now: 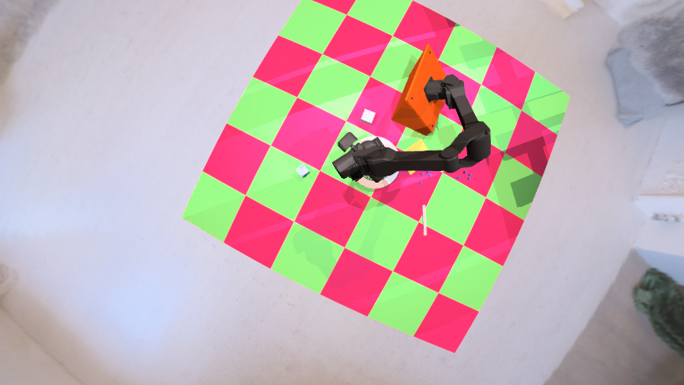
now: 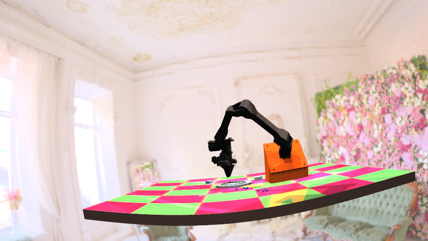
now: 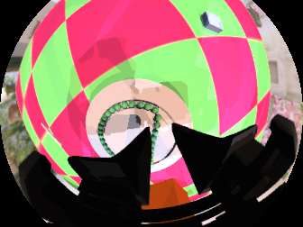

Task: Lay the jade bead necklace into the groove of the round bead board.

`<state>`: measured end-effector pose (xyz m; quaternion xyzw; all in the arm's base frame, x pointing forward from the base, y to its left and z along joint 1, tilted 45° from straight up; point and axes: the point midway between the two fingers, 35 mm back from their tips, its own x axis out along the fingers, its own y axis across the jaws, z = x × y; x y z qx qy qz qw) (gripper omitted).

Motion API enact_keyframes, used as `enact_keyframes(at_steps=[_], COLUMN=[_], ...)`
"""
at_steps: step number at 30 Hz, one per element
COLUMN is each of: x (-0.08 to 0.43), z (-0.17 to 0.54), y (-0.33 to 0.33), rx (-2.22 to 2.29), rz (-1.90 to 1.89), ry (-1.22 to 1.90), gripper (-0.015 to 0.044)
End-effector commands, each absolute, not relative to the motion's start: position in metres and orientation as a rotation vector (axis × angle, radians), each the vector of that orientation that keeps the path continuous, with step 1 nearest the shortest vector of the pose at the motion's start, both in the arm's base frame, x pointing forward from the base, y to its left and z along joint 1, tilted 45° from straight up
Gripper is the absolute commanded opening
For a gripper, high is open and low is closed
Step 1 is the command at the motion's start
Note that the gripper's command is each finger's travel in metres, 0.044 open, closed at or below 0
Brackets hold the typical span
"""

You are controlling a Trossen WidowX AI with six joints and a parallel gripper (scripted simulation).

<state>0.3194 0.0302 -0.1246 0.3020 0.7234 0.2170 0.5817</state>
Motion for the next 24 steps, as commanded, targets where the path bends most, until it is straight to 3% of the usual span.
enact_keyframes(at_steps=[1, 24], x=[0.319, 0.316], z=[-0.125, -0.148], y=[0.03, 0.052], rx=[0.705, 0.704], rz=[0.507, 0.512], ry=[1.69, 1.692], gripper=[0.012, 0.012])
